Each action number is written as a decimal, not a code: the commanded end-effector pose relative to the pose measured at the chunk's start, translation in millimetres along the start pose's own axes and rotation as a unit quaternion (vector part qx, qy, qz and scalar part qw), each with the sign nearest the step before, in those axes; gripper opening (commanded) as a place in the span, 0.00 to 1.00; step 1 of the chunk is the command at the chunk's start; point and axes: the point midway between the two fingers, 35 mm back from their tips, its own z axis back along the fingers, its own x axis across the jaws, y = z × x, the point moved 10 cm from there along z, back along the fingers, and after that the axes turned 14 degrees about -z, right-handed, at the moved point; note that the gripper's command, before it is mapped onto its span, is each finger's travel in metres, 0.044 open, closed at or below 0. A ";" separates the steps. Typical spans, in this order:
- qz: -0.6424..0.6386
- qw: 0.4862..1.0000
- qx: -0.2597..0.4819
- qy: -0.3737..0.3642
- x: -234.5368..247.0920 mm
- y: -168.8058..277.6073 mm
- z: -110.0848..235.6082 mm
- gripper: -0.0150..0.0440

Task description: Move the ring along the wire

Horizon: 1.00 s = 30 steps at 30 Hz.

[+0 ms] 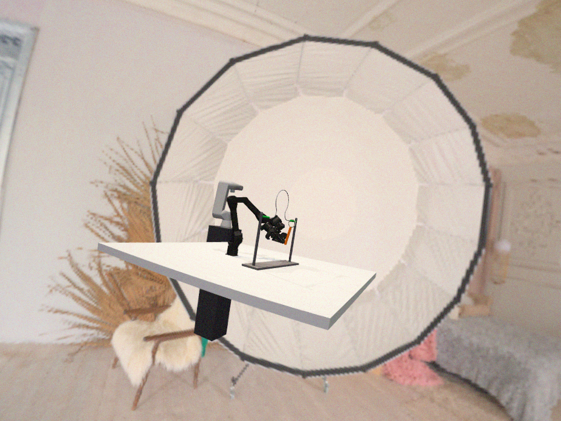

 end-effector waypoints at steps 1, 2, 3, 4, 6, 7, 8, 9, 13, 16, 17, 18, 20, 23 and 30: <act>-0.002 1.000 0.000 0.001 0.7 0.1 4.9 0.53; -0.002 1.000 0.001 0.001 1.0 0.4 7.5 0.53; -0.002 1.000 0.002 0.002 1.3 0.7 10.7 0.53; -0.002 1.000 0.002 0.002 1.5 0.9 14.2 0.53; -0.003 1.000 0.003 0.003 1.7 1.2 21.5 0.53; -0.003 1.000 0.003 0.003 1.8 1.3 25.2 0.53; -0.003 1.000 0.003 0.003 1.7 1.3 28.9 0.53; -0.003 1.000 0.003 0.003 1.5 1.3 32.5 0.53; -0.003 1.000 0.000 0.002 0.4 0.6 46.6 0.53; -0.002 1.000 -0.001 0.002 0.0 0.4 49.1 0.53; -0.002 1.000 -0.001 0.002 0.0 0.4 49.1 0.53; -0.002 1.000 -0.001 0.002 0.0 0.4 49.1 0.53; -0.002 1.000 -0.001 0.002 0.0 0.4 49.1 0.53; -0.002 1.000 -0.001 0.002 0.0 0.4 49.1 0.53; -0.002 1.000 -0.001 0.002 0.0 0.4 49.1 0.53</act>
